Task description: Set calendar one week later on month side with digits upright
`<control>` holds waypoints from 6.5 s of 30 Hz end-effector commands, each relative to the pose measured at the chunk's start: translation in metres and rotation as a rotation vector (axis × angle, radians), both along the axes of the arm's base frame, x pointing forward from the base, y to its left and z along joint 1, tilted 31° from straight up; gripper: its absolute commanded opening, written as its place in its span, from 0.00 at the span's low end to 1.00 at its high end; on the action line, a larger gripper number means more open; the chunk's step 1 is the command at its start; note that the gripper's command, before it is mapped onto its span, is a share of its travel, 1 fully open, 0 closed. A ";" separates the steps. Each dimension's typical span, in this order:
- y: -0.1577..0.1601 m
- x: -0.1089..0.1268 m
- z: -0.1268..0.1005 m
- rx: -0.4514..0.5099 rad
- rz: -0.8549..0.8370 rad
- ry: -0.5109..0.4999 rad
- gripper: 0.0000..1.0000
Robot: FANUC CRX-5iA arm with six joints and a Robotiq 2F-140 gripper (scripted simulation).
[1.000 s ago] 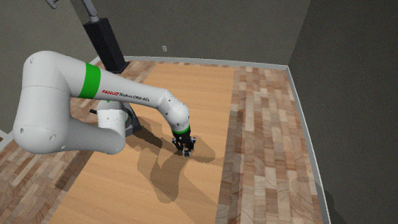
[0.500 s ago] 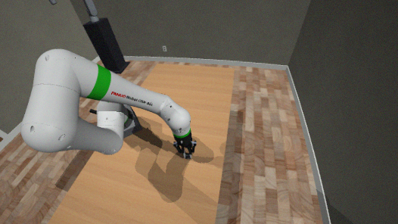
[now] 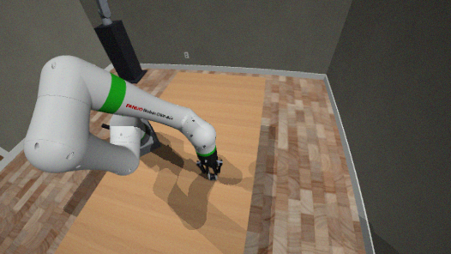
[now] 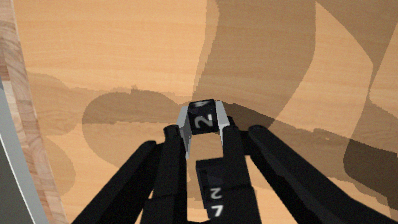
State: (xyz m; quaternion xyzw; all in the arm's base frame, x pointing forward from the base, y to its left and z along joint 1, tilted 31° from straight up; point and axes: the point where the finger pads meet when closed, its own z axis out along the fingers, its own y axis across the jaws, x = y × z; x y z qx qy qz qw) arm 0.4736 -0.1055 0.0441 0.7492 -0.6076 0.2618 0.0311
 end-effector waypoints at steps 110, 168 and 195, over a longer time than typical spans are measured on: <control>-0.001 0.001 -0.003 0.000 0.000 0.000 0.16; 0.021 -0.020 0.049 0.000 0.000 0.000 0.28; 0.032 -0.030 0.074 0.000 0.000 0.000 1.00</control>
